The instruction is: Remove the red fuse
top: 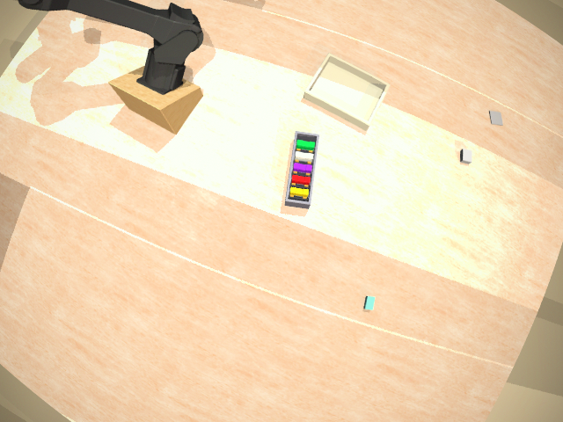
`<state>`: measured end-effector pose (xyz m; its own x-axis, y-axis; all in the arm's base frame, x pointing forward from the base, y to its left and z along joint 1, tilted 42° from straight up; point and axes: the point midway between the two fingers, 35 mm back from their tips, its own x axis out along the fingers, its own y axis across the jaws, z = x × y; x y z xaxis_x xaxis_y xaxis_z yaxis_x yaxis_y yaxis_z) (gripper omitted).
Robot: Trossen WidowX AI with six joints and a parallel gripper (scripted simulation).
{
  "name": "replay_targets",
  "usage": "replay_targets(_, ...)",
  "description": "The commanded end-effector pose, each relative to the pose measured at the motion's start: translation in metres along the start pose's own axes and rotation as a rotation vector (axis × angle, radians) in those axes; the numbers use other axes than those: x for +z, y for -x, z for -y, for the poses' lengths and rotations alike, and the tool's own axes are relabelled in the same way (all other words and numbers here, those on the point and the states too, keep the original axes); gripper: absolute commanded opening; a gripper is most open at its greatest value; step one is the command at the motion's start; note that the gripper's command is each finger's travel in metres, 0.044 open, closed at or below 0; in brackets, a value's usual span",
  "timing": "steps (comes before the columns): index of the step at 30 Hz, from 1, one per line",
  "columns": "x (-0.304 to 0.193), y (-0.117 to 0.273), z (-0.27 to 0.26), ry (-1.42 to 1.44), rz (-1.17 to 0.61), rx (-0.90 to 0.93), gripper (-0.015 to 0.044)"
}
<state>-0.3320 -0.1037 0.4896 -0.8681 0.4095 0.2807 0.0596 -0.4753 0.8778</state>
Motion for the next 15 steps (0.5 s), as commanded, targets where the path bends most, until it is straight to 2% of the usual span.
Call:
replay_targets(1, 0.001, 0.0, 0.0, -0.005, 0.002, 0.001, 0.0374)
replay_targets(5, 0.026, -0.003, -0.009, -0.115, 0.047, 0.033, 0.0269)
replay_targets(12, 0.105, 0.001, -0.029, -0.428, 0.169, 0.159, 0.0085)
replay_targets(15, 0.156, 0.012, -0.038, -0.588, 0.247, 0.24, 0.0074)
